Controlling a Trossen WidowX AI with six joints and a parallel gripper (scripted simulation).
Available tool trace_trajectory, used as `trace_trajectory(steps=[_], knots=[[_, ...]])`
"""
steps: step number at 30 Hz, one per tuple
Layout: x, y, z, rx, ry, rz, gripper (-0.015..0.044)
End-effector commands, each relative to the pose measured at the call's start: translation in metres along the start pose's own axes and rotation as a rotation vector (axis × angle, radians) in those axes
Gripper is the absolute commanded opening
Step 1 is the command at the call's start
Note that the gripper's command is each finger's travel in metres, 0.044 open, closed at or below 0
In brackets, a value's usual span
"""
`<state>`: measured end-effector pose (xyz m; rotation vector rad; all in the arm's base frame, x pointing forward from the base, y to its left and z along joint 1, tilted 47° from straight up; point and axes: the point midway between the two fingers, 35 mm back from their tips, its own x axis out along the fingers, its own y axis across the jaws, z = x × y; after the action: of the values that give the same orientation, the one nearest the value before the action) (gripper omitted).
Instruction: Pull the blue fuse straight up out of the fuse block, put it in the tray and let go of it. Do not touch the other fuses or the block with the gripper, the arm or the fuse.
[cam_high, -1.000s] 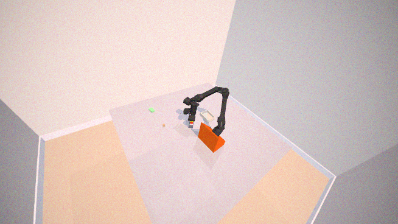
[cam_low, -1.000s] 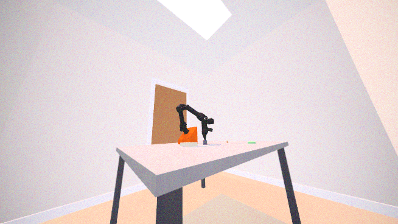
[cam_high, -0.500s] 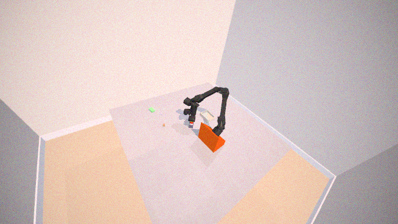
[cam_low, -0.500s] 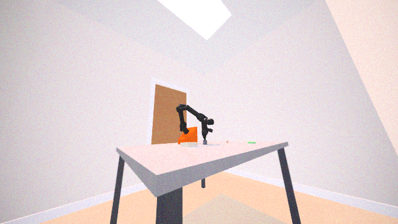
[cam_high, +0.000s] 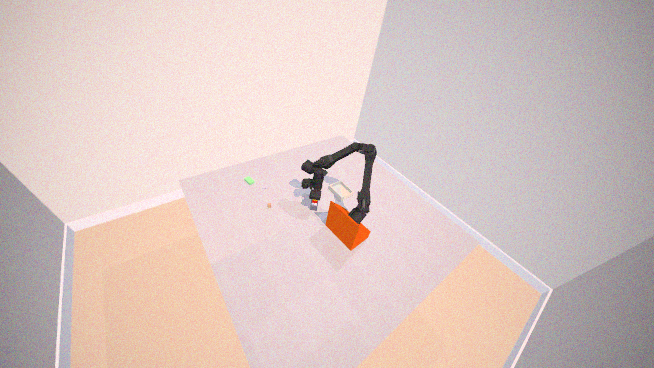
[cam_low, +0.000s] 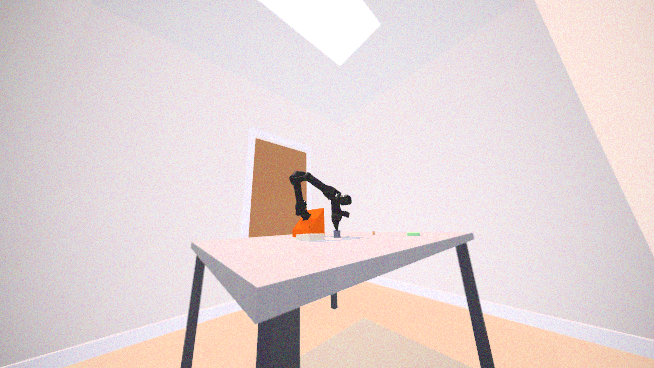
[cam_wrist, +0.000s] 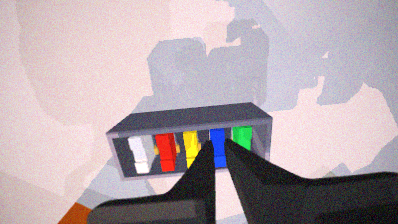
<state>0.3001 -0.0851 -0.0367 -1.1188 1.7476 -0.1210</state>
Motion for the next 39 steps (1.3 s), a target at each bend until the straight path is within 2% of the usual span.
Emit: trace_trajectory(steps=[1,39], knots=[[-0.002,0.000,0.000,0.003,0.000,0.001,0.0000],[-0.020,0.000,0.001,0.001,0.000,0.001,0.0000]])
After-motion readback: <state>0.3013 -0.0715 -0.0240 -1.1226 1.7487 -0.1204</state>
